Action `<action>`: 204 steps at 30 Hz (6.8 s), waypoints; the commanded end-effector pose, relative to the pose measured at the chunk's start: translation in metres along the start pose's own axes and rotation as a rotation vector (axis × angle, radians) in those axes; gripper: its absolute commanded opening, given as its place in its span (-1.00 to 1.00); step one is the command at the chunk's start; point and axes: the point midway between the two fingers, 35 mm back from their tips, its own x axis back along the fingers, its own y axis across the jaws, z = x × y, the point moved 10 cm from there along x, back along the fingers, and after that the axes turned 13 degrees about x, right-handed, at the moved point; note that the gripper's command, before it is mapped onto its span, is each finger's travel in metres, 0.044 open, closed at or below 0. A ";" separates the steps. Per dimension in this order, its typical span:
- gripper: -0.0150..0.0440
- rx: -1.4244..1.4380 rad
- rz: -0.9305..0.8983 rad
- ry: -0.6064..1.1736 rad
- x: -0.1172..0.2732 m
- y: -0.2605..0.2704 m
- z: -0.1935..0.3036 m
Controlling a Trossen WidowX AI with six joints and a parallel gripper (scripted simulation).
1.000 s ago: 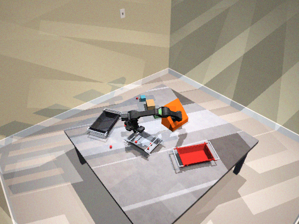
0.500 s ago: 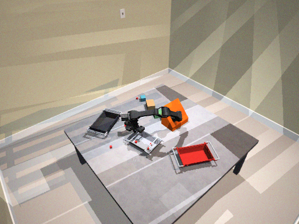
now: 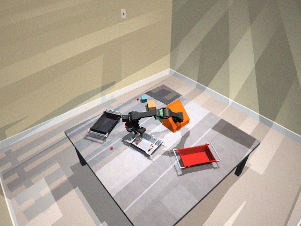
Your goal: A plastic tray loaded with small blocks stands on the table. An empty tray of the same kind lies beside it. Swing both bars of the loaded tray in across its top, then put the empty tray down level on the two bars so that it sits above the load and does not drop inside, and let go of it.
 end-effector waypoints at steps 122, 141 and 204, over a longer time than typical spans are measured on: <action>0.24 2.416 -0.013 -0.033 -0.070 0.493 0.071; -0.19 2.416 -0.013 -0.033 -0.070 0.493 0.071; -0.49 2.416 -0.013 -0.019 0.074 0.486 0.075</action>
